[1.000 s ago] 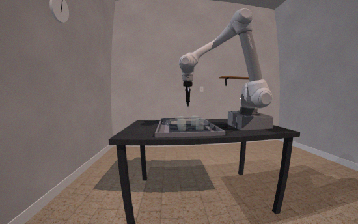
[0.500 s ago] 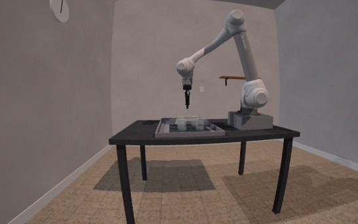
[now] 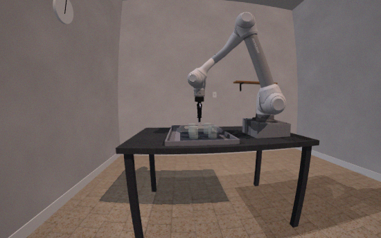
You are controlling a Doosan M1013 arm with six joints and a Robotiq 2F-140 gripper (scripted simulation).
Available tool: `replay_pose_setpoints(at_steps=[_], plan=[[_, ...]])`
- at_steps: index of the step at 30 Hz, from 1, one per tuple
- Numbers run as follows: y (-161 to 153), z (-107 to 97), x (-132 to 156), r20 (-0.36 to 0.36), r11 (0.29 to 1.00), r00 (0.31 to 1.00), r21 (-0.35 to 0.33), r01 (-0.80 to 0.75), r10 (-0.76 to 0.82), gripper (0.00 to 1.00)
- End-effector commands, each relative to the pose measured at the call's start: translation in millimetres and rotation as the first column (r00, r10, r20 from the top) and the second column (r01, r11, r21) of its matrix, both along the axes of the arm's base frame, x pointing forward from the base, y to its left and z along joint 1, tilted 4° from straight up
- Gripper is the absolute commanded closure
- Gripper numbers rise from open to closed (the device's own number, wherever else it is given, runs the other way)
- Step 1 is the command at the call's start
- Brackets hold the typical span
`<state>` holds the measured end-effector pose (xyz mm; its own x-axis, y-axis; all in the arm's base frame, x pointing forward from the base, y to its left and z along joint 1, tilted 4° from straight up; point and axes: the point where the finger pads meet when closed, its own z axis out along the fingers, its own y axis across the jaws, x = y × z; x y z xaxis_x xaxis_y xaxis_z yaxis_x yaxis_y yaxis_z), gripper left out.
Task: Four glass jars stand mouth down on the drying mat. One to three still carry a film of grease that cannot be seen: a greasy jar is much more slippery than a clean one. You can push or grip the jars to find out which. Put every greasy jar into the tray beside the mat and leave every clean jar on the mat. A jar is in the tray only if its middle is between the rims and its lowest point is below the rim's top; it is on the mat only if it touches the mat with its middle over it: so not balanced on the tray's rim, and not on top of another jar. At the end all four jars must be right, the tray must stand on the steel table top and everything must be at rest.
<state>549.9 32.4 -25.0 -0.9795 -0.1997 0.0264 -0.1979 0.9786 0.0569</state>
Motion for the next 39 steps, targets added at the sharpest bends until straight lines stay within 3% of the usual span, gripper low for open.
replay_pose_setpoints(at_steps=[1,39], plan=[[0.1,0.0,0.0,0.000,1.000,1.000,0.000,0.000,0.000,1.00],[0.9,-0.2,4.2,0.000,1.000,1.000,0.000,0.000,0.000,1.00]])
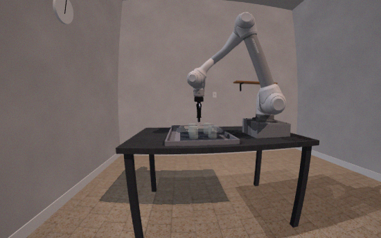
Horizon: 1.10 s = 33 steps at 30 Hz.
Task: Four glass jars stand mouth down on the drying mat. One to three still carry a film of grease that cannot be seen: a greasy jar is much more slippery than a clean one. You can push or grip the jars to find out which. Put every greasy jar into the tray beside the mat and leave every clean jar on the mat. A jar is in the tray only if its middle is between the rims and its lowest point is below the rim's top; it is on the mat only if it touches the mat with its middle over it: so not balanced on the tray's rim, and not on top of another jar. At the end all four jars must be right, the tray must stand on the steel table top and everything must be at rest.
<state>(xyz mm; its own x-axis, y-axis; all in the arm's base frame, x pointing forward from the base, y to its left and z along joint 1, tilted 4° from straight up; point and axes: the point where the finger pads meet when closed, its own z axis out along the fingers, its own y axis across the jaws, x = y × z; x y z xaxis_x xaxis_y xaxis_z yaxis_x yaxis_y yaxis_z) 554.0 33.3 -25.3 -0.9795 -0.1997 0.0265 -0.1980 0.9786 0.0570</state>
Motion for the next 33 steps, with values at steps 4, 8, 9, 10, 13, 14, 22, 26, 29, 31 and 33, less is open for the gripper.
replay_pose_setpoints(at_steps=[4,8,9,10,13,14,22,26,29,31,33], plan=[[0.2,0.1,0.7,0.000,1.000,1.000,0.000,0.000,0.000,1.00],[0.3,0.1,1.2,0.000,1.000,1.000,0.000,0.000,0.000,1.00],[0.3,0.1,1.4,0.000,1.000,1.000,0.000,0.000,0.000,1.00],[0.3,0.1,1.5,0.000,1.000,1.000,0.000,0.000,0.000,1.00],[0.4,0.0,1.9,0.000,1.000,1.000,0.000,0.000,0.000,1.00],[0.4,0.0,1.9,0.000,1.000,1.000,0.000,0.000,0.000,1.00],[0.6,0.0,2.8,0.000,1.000,1.000,0.000,0.000,0.000,1.00],[0.7,0.0,3.3,0.000,1.000,1.000,0.000,0.000,0.000,1.00],[0.8,0.0,3.7,0.000,1.000,1.000,0.000,0.000,0.000,1.00],[0.8,0.0,3.8,0.000,1.000,1.000,0.000,0.000,0.000,1.00],[0.8,0.0,4.0,0.000,1.000,1.000,0.000,0.000,0.000,1.00]])
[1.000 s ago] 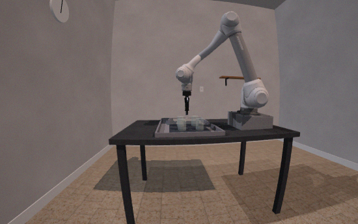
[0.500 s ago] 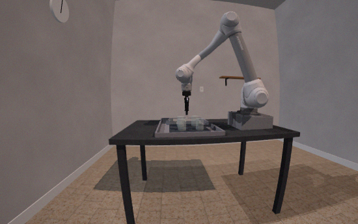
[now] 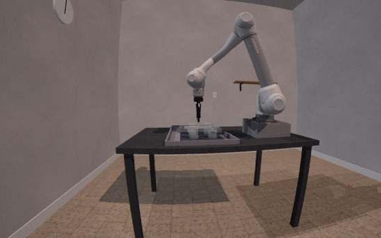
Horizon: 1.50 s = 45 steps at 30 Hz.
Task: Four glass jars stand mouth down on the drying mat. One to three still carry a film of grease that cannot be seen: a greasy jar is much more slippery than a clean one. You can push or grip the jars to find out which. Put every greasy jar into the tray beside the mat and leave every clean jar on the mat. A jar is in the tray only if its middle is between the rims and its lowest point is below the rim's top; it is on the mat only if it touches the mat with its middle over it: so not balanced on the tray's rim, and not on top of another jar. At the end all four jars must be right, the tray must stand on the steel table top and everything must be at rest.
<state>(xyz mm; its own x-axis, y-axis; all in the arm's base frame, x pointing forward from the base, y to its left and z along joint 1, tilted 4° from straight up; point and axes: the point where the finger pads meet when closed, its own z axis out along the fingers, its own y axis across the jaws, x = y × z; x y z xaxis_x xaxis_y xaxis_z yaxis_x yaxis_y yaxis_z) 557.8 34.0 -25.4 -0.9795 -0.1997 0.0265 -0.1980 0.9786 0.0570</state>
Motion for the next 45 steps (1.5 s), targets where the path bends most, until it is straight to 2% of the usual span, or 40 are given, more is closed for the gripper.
replay_pose_setpoints(at_steps=[1,45], plan=[[0.1,0.1,0.3,0.000,1.000,1.000,0.000,0.000,0.000,1.00],[1.2,-0.1,5.5,0.000,1.000,1.000,0.000,0.000,0.000,1.00]])
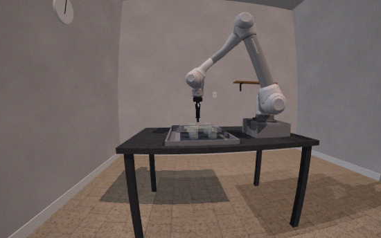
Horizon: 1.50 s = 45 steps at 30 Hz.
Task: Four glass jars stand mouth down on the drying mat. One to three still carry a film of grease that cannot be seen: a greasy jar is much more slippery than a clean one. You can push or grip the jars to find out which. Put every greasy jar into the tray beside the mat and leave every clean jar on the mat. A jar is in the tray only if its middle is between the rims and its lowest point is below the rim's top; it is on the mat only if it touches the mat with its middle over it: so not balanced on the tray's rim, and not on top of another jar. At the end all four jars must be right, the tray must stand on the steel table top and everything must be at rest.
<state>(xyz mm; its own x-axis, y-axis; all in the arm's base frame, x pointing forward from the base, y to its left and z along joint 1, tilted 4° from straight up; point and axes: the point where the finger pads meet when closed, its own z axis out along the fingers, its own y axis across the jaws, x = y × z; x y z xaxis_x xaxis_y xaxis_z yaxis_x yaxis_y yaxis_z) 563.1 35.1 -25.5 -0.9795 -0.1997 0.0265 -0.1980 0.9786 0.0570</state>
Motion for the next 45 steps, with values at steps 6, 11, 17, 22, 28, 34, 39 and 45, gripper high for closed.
replay_pose_setpoints(at_steps=[6,11,17,22,28,34,39,45], plan=[[0.2,0.1,0.7,0.000,1.000,1.000,0.000,0.000,0.000,1.00],[0.3,0.1,1.4,0.000,1.000,1.000,0.000,0.000,0.000,1.00],[0.5,0.0,2.2,0.000,1.000,1.000,0.000,0.000,0.000,1.00],[0.6,0.0,2.5,0.000,1.000,1.000,0.000,0.000,0.000,1.00],[0.7,0.0,3.3,0.000,1.000,1.000,0.000,0.000,0.000,1.00],[0.9,0.2,4.1,0.000,1.000,1.000,0.000,0.000,0.000,1.00],[0.9,0.5,4.5,0.000,1.000,1.000,0.000,0.000,0.000,1.00],[1.1,1.1,5.3,0.000,1.000,1.000,0.000,0.000,0.000,1.00]])
